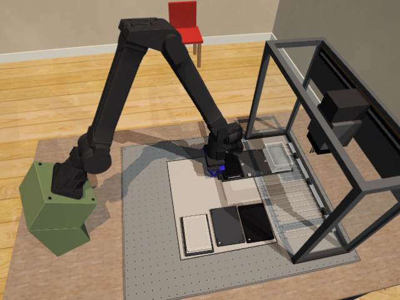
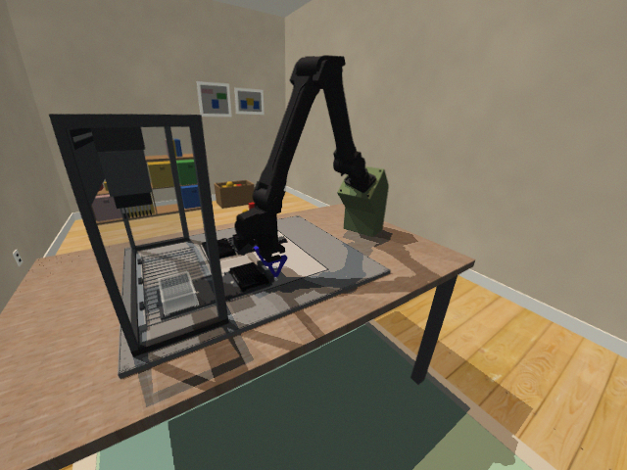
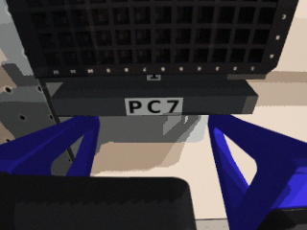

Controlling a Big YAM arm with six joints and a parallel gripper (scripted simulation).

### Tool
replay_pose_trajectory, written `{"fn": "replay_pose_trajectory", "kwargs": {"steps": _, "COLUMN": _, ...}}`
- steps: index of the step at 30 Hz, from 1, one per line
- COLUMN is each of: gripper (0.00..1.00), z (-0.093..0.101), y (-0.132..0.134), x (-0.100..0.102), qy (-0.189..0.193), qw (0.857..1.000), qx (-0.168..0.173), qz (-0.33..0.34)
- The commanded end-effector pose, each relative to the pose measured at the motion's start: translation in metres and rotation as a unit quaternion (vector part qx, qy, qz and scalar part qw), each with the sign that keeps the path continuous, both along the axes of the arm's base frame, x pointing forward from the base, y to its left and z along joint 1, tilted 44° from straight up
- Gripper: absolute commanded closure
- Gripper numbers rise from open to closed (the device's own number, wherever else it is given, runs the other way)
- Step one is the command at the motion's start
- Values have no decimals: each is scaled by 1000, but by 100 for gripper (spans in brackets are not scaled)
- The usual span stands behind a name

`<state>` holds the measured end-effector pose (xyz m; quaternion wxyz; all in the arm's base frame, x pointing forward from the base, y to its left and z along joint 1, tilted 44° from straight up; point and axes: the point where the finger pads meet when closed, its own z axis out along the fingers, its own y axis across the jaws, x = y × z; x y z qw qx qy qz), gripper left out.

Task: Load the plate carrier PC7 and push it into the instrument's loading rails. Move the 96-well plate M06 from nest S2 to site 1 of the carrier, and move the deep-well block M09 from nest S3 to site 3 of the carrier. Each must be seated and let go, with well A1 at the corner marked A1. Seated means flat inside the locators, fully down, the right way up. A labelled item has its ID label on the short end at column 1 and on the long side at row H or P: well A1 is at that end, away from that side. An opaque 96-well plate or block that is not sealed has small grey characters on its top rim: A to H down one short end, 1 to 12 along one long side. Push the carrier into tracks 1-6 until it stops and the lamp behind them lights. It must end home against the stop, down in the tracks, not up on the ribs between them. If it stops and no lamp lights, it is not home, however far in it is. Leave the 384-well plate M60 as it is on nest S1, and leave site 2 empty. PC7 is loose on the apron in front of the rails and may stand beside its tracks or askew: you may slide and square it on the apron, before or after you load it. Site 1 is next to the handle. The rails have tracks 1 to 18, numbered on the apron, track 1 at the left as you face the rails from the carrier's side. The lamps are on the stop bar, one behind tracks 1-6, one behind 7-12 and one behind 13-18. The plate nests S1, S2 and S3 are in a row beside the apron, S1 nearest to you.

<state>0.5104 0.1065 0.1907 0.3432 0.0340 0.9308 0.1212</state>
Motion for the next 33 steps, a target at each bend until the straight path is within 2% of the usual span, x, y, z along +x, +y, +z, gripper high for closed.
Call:
{"fn": "replay_pose_trajectory", "kwargs": {"steps": 1, "gripper": 20, "z": 25, "y": -9, "x": 21, "qy": -24, "qw": 1000, "qx": 1, "qz": -11}}
{"fn": "replay_pose_trajectory", "kwargs": {"steps": 33, "gripper": 20, "z": 48, "y": -13, "x": 45, "qy": -32, "qw": 999, "qx": 4, "qz": -13}}
